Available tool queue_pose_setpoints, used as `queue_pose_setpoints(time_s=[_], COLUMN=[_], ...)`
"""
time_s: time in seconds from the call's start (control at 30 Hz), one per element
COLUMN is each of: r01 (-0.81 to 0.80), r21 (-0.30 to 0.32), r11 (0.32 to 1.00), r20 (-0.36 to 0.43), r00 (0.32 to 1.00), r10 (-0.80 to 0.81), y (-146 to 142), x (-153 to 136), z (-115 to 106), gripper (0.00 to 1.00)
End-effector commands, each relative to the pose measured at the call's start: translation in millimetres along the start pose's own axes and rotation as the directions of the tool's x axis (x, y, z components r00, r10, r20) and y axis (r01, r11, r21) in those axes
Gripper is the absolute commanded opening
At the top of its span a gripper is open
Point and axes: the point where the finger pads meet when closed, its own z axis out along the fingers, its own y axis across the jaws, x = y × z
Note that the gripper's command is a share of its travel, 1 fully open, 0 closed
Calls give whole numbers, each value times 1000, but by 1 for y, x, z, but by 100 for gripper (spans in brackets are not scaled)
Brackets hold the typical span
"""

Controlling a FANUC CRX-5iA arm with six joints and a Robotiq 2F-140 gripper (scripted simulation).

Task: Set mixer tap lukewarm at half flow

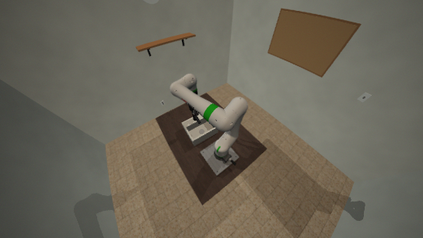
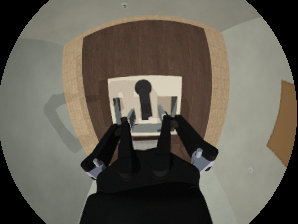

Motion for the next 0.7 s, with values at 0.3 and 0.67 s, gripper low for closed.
queue_pose_setpoints(time_s=[0.3, 0.67], r01=[0, 0], r21=[0, 0], r11=[1000, 1000], r20=[-1, -1], r00=[1000, 1000], r10=[0, 0], y=[0, 0], x=[0, 0], z=[4, 4], gripper=[39, 39])
